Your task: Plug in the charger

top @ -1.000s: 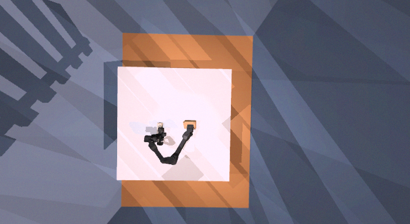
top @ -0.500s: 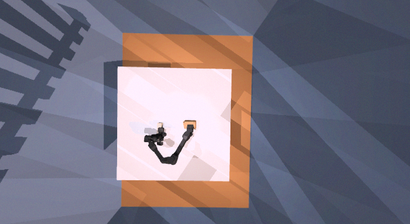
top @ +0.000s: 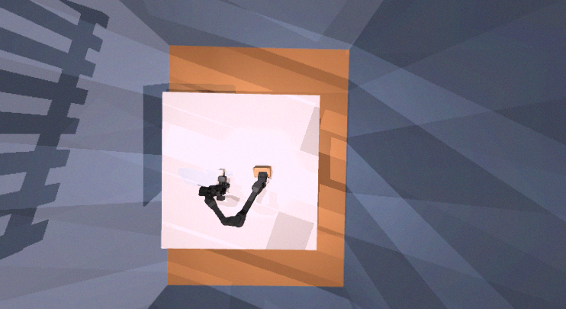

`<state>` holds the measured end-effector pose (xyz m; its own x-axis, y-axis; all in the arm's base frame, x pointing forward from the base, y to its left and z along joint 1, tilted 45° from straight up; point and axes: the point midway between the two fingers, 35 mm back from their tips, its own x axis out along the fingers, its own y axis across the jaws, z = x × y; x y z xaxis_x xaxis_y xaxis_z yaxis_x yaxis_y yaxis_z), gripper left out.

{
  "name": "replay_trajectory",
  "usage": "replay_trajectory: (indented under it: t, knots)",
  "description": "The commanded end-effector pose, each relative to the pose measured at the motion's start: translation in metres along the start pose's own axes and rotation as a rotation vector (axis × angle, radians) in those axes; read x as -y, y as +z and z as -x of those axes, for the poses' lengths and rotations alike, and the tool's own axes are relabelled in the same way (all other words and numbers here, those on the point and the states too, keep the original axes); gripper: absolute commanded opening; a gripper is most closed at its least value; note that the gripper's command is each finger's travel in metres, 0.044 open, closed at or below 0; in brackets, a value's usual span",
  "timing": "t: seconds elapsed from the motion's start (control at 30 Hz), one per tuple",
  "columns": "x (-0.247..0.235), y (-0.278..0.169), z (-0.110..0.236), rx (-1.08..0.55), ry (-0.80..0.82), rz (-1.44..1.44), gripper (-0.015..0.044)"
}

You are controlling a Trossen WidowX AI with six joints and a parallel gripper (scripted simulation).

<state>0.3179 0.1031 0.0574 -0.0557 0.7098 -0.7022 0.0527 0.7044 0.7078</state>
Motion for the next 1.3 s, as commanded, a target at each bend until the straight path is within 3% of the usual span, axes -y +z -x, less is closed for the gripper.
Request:
replay_trajectory:
  t: [0.0,0.47,1.03,1.27]
  knots:
    - [-0.0006,0.0078,0.0025,0.023,-0.002,0.016,0.0000]
    - [0.0000,0.0000,0.0000,0.000,0.000,0.000,0.0000]
    - [0.0000,-0.0001,-0.0001,0.000,0.000,0.000,0.0440]
    - [0.0000,-0.0018,-0.0002,0.003,0.000,0.002,0.0440]
